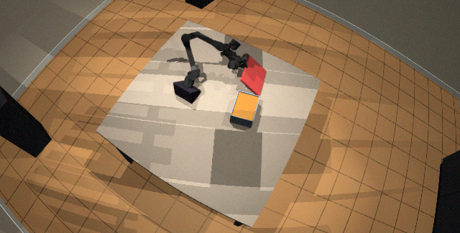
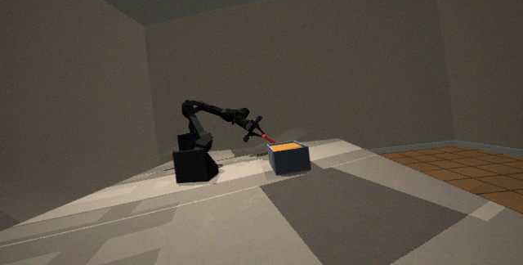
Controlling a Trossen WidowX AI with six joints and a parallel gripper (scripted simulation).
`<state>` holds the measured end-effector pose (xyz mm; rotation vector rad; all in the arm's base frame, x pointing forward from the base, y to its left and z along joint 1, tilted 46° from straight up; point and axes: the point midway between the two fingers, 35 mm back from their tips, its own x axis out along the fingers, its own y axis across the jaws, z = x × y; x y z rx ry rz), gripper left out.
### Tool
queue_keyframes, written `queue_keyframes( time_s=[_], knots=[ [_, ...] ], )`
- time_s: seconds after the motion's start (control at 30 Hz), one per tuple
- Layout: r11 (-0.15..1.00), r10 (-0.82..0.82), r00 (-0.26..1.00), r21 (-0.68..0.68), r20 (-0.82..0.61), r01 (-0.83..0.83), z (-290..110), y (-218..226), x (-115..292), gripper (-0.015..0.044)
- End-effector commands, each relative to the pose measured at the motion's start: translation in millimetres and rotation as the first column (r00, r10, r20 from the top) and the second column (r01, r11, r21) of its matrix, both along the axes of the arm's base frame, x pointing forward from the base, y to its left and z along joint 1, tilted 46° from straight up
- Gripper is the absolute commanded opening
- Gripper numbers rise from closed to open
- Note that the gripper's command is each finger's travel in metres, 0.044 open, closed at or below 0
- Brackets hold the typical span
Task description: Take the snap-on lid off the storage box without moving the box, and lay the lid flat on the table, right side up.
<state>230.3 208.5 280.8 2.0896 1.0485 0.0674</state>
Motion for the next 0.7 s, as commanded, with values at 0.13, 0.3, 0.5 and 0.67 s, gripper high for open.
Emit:
queue_keyframes(
  time_s=[0.13,0.3,0.5,0.67],
  knots=[
    [1.0,-0.002,1.0,-0.007,-0.011,0.002,-10.0,5.1,0.0,0.0],
    [1.0,-0.002,1.0,-0.007,-0.012,0.002,-12.7,8.0,-0.4,0.0],
    [1.0,-0.002,1.0,-0.007,-0.012,0.002,-16.0,11.4,-0.8,0.0],
    [1.0,-0.002,1.0,-0.006,-0.012,0.002,-18.7,14.2,-1.2,0.0]
  ],
)
